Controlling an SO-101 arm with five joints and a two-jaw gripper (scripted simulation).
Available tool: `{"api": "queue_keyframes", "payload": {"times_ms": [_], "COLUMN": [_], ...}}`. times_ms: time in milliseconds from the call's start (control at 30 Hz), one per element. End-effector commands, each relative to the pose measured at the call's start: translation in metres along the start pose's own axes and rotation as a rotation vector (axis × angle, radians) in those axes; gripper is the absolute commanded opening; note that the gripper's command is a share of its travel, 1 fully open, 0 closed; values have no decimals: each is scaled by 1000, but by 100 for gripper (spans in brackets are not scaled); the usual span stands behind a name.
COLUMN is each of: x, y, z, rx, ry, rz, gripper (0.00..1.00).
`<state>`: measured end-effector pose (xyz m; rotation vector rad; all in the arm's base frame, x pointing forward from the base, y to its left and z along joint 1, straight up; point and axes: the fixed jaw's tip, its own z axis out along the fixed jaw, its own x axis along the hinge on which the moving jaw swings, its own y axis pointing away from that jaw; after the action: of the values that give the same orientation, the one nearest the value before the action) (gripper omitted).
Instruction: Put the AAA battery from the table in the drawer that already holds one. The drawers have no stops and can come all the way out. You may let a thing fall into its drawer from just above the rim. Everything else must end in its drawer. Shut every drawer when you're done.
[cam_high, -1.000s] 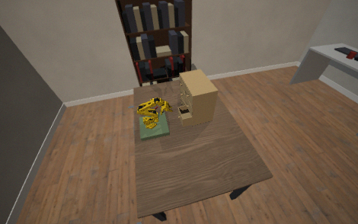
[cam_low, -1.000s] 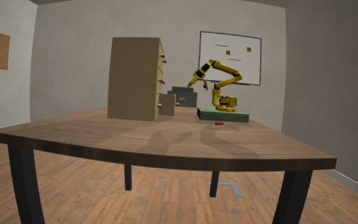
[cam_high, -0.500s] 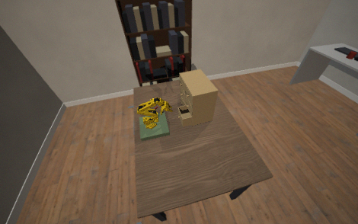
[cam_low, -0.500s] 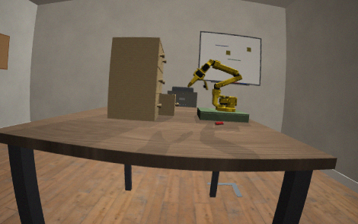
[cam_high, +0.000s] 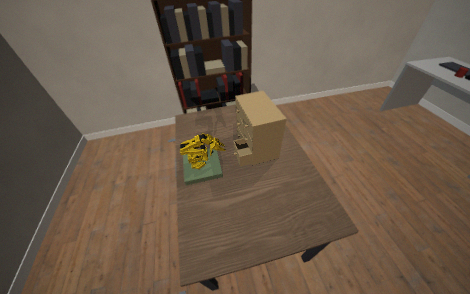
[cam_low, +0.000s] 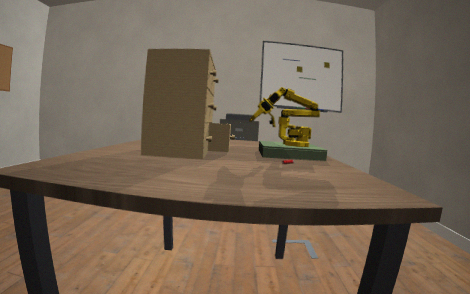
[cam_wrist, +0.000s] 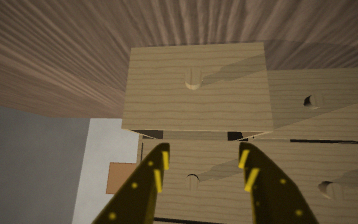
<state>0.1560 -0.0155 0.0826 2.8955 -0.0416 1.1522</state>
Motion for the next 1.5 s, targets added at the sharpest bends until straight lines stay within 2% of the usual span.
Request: {"api": "queue_keyframes", "payload": {"times_ms": [0, 633, 1133, 1467], "x": [-6, -6, -2, -5], "y": [3, 3, 3, 2], "z": [6, 6, 42, 44], "rx": [-17, -17, -11, -10], "ry": [44, 44, 44, 39], "rz": [-5, -5, -5, -5], "gripper": [21, 21, 21, 21]}}
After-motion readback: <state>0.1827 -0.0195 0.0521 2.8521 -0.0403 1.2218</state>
